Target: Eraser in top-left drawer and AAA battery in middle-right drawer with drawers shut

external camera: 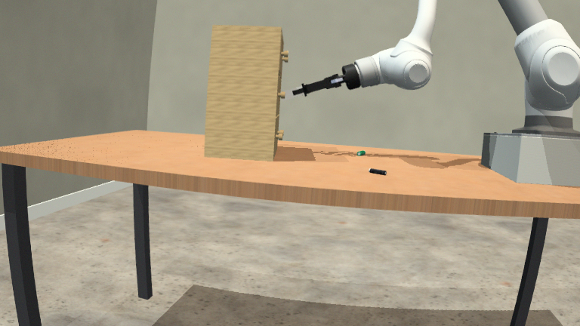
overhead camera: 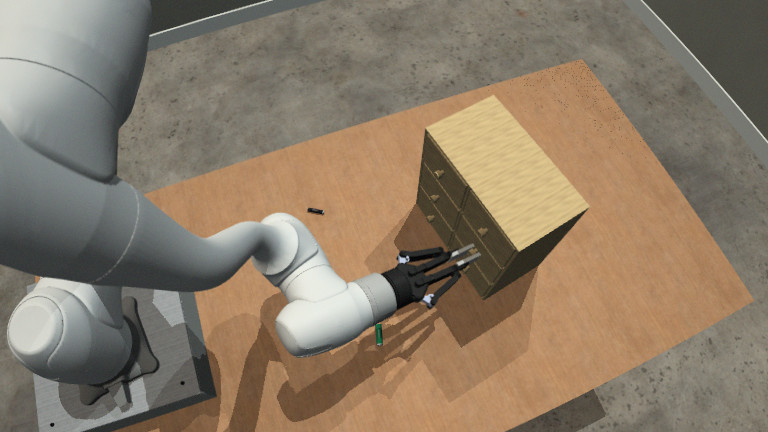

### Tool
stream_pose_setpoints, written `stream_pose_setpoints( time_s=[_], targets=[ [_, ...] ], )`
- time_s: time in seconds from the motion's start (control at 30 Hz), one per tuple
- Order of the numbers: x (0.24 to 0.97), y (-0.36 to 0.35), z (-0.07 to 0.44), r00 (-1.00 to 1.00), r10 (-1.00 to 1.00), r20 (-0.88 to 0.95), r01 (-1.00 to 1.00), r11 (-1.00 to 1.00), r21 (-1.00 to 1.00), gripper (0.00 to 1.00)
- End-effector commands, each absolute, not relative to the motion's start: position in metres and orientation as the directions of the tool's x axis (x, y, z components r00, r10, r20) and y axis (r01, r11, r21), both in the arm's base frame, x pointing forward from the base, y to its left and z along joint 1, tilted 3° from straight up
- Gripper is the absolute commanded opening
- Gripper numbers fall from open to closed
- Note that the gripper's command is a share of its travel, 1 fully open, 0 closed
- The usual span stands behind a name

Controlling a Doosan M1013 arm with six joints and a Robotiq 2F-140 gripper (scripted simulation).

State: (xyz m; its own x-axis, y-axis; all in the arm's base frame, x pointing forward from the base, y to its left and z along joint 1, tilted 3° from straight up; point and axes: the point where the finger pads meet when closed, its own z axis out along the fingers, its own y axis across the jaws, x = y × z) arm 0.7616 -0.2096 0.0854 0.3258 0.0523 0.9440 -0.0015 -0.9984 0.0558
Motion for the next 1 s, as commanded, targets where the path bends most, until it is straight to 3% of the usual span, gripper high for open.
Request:
stream_pose_setpoints(
  time_s=[0.0, 0.97],
  targets=[
    [0.7616, -0.2096, 0.0855, 0.326, 0.052, 0.944, -0.001, -0.998, 0.056, 0.08],
    [0.7523, -0.2096, 0.0854, 0.326, 0.052, 0.944, -0.001, -0.998, 0.056, 0.08]
  ],
)
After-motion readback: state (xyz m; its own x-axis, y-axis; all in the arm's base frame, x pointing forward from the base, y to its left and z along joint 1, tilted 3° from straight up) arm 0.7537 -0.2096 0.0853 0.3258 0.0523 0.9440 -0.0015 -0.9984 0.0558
